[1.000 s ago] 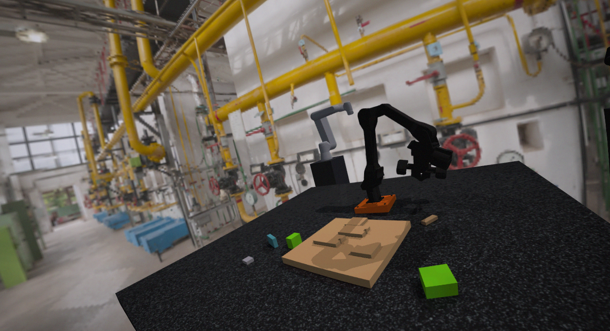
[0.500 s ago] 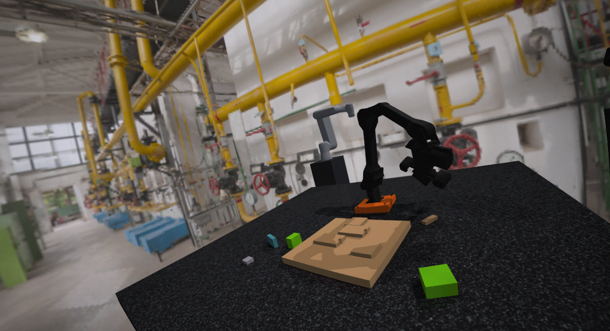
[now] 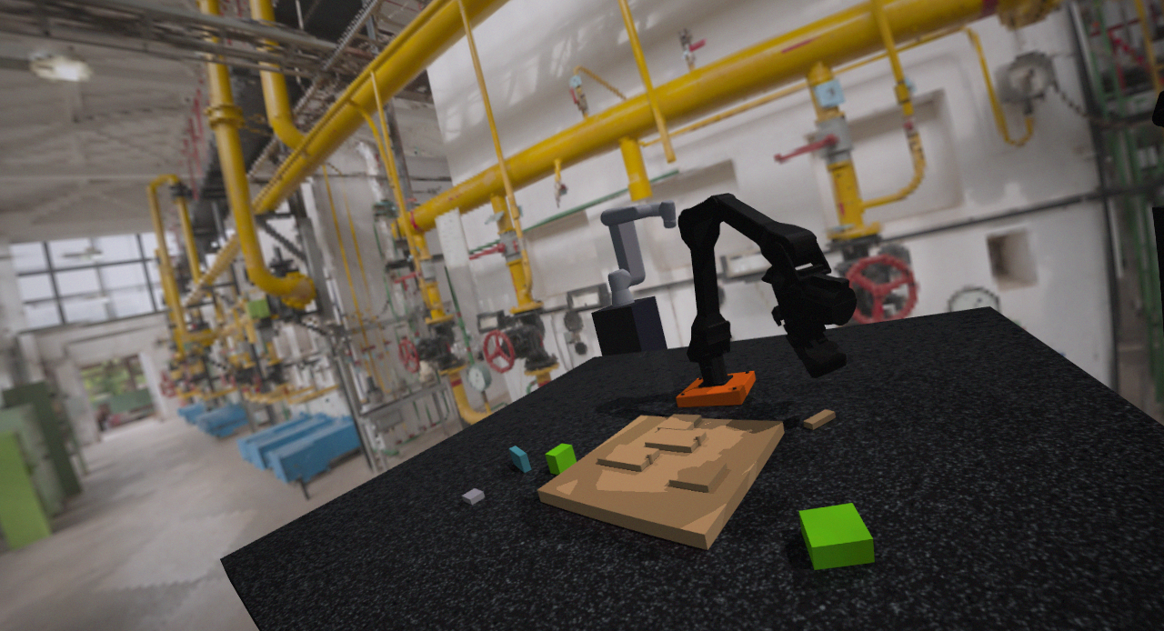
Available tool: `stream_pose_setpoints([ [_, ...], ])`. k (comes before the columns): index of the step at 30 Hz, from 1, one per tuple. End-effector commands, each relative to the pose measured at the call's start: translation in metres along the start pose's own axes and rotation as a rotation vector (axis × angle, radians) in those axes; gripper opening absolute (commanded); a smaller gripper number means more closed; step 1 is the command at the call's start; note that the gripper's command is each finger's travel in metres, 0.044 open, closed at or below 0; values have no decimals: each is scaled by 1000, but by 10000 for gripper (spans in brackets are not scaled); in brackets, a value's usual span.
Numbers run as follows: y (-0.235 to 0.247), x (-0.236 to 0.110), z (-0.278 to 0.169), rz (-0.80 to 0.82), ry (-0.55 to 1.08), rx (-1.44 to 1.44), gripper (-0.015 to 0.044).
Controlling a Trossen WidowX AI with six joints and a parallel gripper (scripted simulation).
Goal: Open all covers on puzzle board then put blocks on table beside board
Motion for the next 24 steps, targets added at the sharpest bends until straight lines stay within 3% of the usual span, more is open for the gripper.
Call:
stream_pose_setpoints([
  [1,-14,-11,-10,-52,0,150,0],
  [24,-63,-67,-79,-288,-65,931,0],
])
Point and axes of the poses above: the point midway between the two fingers, 35 mm back from their tips, its own x axis out along the fingers, its own y axis across the jaws, z = x × y, the point moved 9 cm from there along -x, back along the fingers, and after that the axes turned 4 degrees about -x, right-handed, at the moved point
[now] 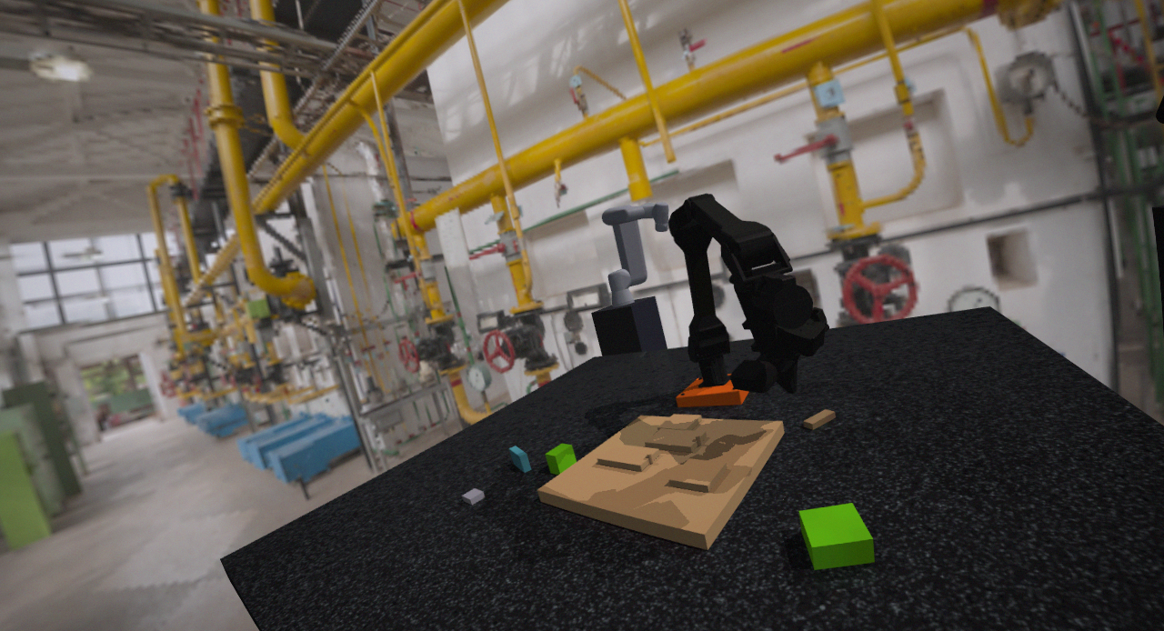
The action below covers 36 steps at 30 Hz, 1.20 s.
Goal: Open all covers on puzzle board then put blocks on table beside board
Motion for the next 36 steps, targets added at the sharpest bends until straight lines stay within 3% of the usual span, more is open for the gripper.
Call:
stream_pose_setpoints([
  [1,-19,-8,-2,-42,-18,146,0],
  [28,-122,-55,-45,-239,-169,1237,0],
  [36,-124,-56,-46,-243,-175,1265,0],
])
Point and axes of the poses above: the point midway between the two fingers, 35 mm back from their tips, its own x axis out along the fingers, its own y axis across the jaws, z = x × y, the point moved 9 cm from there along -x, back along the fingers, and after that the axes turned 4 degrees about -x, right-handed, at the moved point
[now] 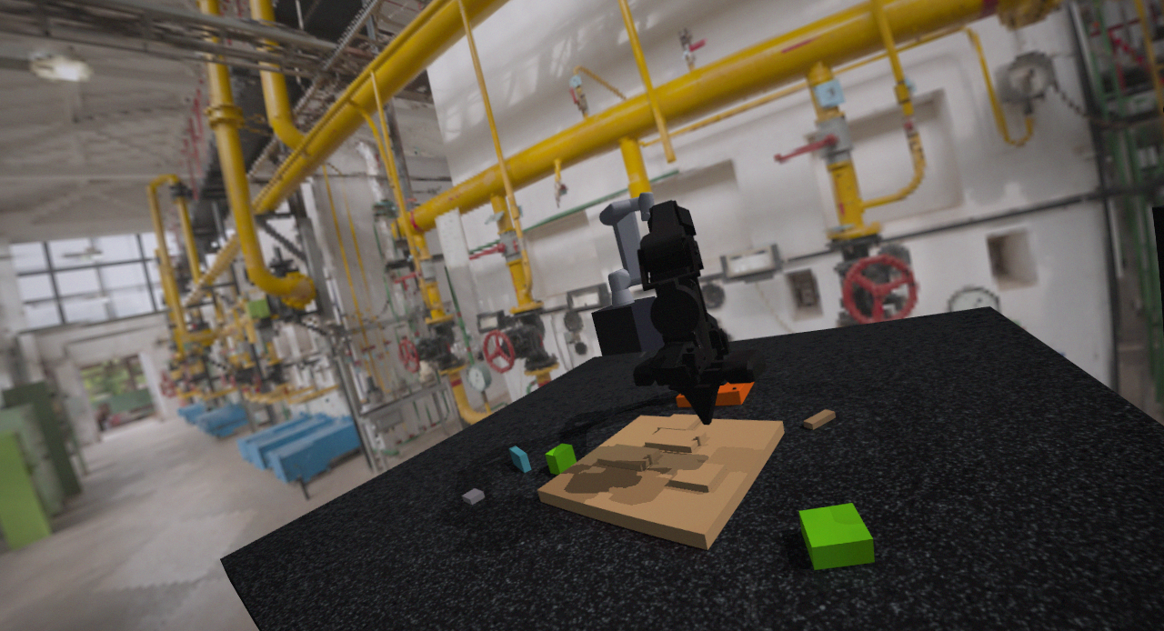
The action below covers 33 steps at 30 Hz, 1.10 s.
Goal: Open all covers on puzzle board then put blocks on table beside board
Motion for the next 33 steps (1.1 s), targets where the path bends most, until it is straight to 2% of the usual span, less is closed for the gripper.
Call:
stream_pose_setpoints([
  [1,-1,-1,2,-4,-8,18,0],
  [33,0,4,3,-4,-8,18,0],
])
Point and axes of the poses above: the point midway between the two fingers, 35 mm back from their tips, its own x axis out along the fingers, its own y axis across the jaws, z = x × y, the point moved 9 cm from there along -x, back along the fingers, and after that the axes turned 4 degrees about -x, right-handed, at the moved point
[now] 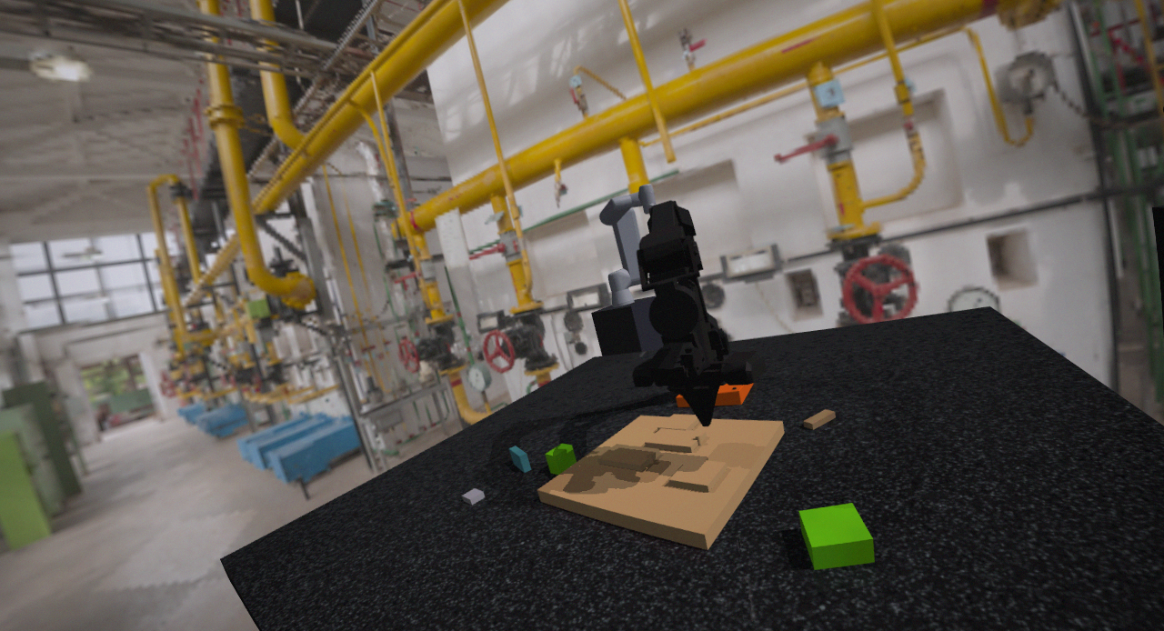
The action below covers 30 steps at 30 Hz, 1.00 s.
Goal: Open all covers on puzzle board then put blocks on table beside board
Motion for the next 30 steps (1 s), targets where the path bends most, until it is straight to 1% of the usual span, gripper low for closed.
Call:
stream_pose_setpoints([
  [1,0,5,0,-6,1,5,0],
  [30,-1,33,2,-6,1,5,0],
])
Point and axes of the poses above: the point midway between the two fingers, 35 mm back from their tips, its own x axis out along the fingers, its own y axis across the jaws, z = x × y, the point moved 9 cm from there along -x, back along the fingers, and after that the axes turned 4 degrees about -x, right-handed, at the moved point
